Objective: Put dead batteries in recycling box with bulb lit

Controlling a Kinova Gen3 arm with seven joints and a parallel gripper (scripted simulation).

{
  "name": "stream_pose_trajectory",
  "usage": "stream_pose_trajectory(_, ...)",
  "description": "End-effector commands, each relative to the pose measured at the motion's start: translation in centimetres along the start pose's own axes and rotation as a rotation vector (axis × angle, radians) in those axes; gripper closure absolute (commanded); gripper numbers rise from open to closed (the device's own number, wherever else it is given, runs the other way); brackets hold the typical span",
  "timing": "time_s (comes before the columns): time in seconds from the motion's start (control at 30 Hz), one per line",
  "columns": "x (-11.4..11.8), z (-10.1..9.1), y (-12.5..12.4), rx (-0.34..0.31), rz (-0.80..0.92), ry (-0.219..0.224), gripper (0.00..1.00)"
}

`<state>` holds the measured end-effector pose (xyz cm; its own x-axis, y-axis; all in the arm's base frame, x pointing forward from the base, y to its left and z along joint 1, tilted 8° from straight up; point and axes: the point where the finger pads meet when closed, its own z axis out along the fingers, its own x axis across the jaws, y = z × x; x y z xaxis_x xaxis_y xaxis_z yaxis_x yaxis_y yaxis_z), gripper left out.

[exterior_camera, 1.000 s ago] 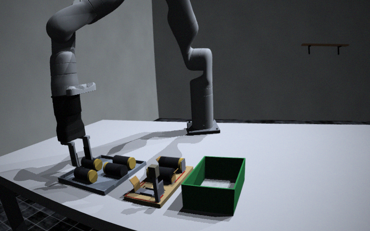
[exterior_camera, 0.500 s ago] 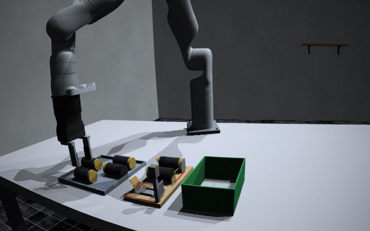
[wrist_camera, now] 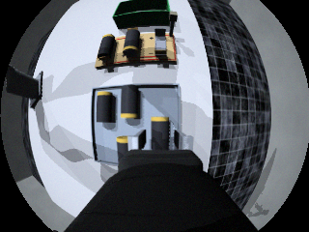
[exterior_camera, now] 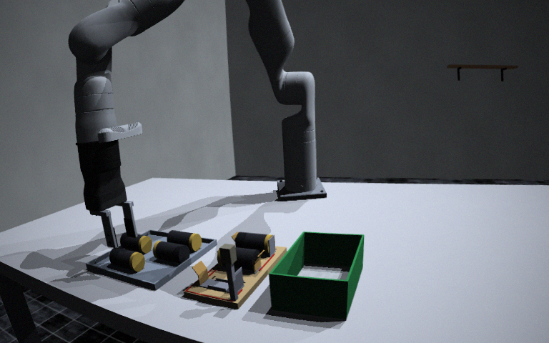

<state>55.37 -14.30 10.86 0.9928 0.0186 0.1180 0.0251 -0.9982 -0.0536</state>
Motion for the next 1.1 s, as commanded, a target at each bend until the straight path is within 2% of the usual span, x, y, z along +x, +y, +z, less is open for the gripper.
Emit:
stream_pose_trajectory(0.0, 0.1, -0.1, 0.0, -0.001, 0.000, 0.002, 0.10)
stream_pose_trajectory(0.1, 0.1, 0.4, 0.0, -0.001, 0.000, 0.002, 0.10)
stream_pose_trajectory(0.3, 0.1, 2.9, 0.0, -0.001, 0.000, 0.002, 0.10)
stream_pose_trajectory(1.07, 0.1, 4.4, 0.0, -0.001, 0.000, 0.002, 0.10)
